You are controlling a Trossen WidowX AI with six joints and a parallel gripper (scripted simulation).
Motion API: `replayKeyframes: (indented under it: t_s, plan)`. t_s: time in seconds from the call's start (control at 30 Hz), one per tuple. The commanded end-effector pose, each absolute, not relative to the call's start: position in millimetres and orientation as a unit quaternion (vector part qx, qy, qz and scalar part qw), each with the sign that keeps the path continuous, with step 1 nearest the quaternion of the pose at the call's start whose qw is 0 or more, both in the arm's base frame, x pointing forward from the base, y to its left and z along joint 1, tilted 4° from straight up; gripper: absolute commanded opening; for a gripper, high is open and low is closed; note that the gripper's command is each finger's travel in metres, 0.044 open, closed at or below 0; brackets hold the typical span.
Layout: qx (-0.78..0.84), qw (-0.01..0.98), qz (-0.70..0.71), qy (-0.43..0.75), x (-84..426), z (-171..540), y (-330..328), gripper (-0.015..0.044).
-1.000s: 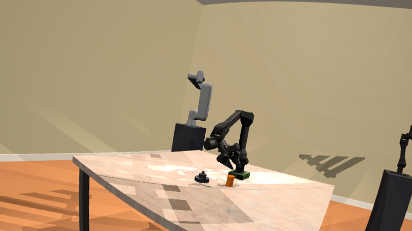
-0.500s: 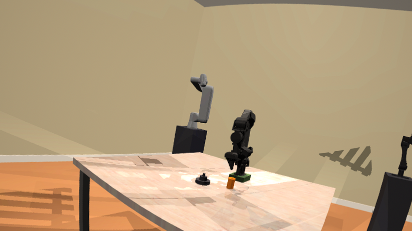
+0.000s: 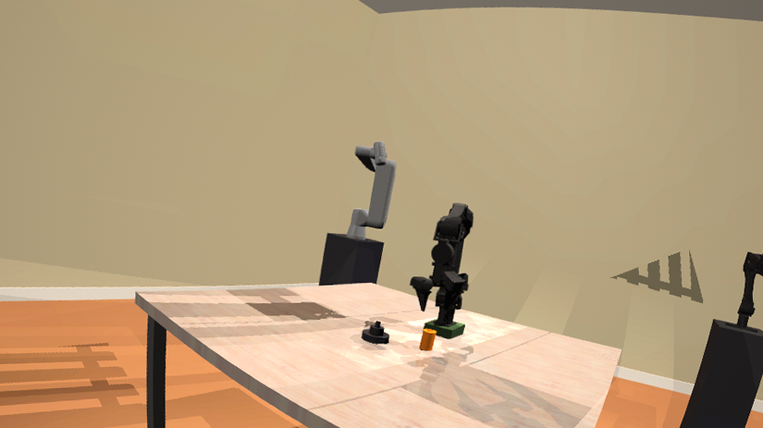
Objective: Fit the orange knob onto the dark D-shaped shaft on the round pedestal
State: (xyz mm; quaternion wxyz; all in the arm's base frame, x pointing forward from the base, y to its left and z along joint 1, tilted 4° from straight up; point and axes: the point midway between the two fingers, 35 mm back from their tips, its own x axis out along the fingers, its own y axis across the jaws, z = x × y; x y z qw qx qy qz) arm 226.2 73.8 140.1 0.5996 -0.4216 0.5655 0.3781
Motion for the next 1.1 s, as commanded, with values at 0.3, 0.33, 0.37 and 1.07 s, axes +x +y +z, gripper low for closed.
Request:
replayKeyframes:
  t_s: [0.3, 0.33, 0.37, 1.07]
  plan:
    - [-0.026, 0.735, 0.006, 0.678, 226.5, 139.5, 72.7, 0.0440]
    - [-0.021, 0.735, 0.000, 0.678, 226.5, 139.5, 72.7, 0.0440]
    - [-0.021, 0.735, 0.000, 0.678, 226.5, 139.5, 72.7, 0.0440]
    - [-0.021, 0.735, 0.000, 0.678, 231.6, 91.8, 71.8, 0.0440]
